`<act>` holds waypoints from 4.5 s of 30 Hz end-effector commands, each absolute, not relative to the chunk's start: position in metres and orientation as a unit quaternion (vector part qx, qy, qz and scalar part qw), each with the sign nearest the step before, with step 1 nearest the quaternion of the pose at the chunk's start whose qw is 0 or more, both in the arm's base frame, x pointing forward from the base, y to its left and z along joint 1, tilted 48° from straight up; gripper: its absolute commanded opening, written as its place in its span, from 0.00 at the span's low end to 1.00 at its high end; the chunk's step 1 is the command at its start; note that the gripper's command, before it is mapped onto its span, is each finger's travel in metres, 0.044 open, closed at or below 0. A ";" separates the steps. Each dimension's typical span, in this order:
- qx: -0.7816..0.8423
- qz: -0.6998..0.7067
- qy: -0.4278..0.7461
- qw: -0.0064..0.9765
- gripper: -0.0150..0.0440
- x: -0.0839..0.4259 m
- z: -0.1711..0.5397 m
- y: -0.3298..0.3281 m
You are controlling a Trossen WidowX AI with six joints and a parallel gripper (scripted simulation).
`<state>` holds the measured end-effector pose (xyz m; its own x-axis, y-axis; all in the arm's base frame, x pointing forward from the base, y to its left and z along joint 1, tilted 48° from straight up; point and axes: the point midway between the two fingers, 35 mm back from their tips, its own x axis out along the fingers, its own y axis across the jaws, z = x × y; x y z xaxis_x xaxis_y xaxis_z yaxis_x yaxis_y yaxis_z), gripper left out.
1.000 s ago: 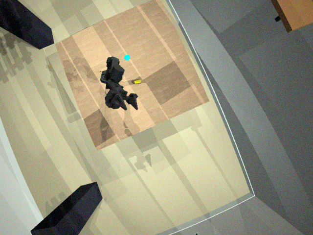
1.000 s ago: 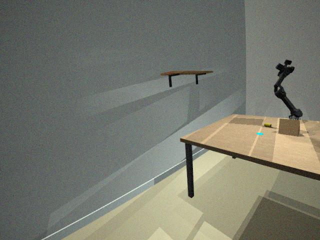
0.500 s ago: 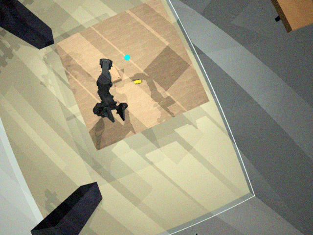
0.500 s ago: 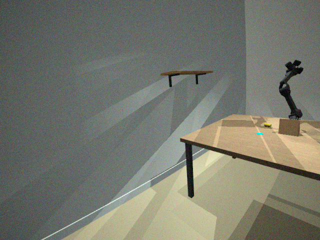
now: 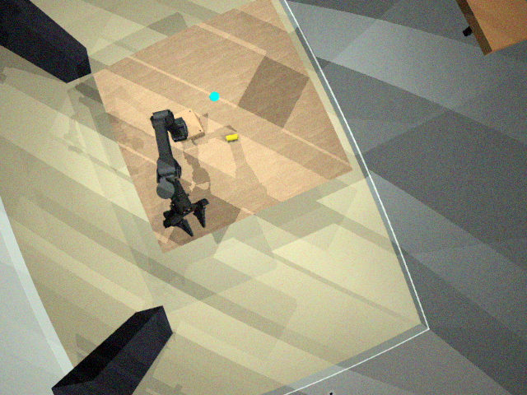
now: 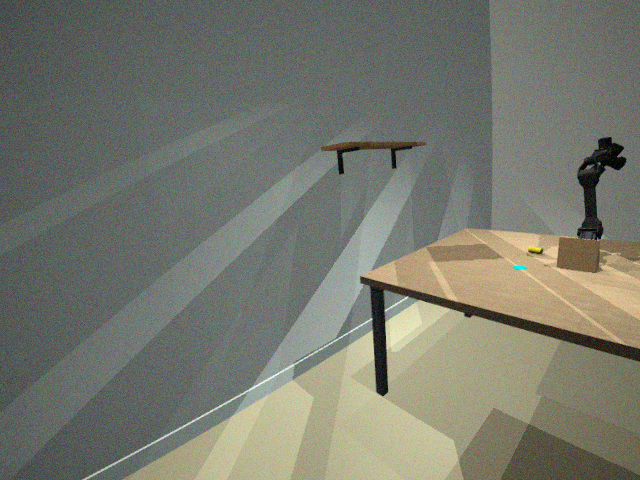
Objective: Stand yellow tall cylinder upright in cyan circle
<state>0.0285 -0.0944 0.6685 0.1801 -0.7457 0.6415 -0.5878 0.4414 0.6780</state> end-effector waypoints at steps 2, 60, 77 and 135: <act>0.561 -0.135 -0.613 0.539 0.78 0.034 0.638 -0.149; -0.121 -0.372 0.555 0.734 0.78 0.285 0.169 -0.067; -0.245 -0.311 0.596 0.699 0.78 0.286 0.134 -0.066; -0.247 -0.313 0.595 0.698 0.43 0.279 0.155 -0.046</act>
<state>0.2798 -0.0520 0.1463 0.0886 -0.7283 -0.6795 0.1348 0.6847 -0.7163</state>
